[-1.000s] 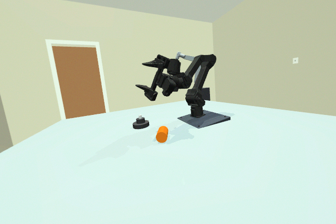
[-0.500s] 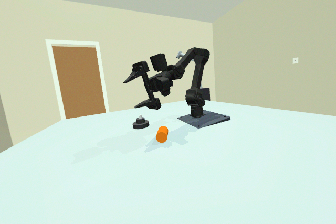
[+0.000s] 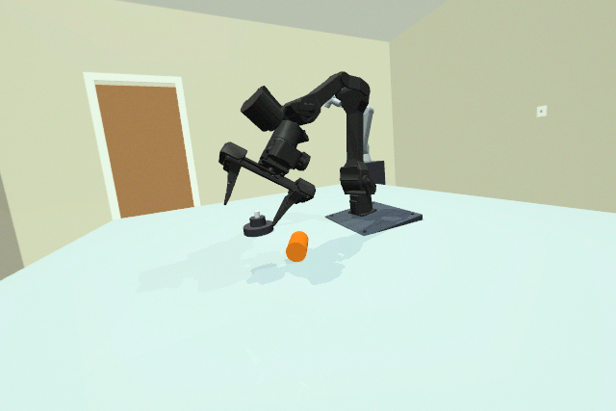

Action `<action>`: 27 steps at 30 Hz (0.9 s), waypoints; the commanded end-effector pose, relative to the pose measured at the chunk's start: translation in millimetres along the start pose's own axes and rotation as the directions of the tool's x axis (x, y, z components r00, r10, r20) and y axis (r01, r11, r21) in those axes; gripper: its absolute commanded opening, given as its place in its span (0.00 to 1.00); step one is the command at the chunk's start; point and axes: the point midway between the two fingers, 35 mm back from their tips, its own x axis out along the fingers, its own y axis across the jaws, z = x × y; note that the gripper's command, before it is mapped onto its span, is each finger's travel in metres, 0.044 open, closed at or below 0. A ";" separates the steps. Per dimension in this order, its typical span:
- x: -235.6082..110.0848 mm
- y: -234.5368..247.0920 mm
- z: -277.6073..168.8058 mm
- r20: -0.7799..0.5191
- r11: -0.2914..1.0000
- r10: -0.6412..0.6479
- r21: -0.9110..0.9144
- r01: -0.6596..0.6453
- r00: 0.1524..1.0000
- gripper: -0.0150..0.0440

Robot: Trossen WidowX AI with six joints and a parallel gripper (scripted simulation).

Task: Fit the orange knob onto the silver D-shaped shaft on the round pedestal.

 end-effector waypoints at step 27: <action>-5.4 75.4 -6.1 -0.338 0.795 0.548 0.495 -0.351 0.765 1.00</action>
